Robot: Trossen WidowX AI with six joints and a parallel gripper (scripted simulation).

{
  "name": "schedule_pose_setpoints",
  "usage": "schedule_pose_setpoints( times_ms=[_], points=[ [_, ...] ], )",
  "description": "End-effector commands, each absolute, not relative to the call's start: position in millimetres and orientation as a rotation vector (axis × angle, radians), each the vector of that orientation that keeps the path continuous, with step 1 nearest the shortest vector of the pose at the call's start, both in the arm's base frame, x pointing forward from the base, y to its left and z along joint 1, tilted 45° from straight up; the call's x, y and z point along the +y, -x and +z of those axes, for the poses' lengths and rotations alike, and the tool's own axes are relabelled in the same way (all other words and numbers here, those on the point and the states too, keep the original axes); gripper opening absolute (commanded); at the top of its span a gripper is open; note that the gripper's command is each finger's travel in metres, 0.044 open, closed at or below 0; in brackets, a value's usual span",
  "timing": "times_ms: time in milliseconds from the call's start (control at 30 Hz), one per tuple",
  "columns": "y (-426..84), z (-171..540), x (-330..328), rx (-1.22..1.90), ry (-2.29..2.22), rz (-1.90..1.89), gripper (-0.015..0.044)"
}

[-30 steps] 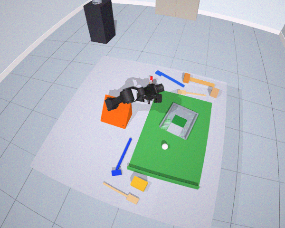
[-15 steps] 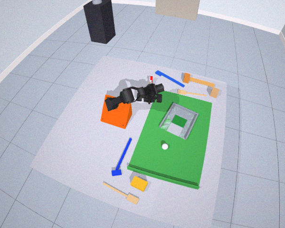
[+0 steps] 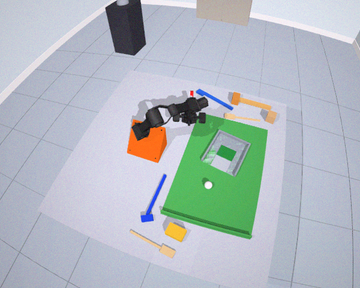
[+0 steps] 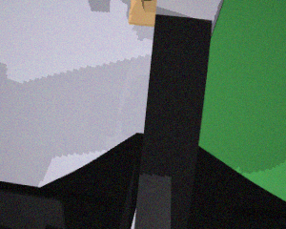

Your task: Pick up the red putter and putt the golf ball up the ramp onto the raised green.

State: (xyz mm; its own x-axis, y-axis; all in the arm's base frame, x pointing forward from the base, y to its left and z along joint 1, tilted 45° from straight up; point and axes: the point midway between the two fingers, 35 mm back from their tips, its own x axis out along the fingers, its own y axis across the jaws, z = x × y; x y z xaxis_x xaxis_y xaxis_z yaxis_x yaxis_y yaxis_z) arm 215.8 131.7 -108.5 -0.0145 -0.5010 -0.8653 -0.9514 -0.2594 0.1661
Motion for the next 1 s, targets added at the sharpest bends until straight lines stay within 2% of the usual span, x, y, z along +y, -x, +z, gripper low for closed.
schedule_pose_setpoints(
  times_ms=[0, 233, 967],
  points=[
    [-212, -85, 155, 1.496, 1.77, 1.219, 0.0],
    [-215, -77, 157, 1.495, 1.77, 1.192, 0.0],
    [-260, 36, 71, 1.6, 1.259, 0.355, 0.0]
  ],
)
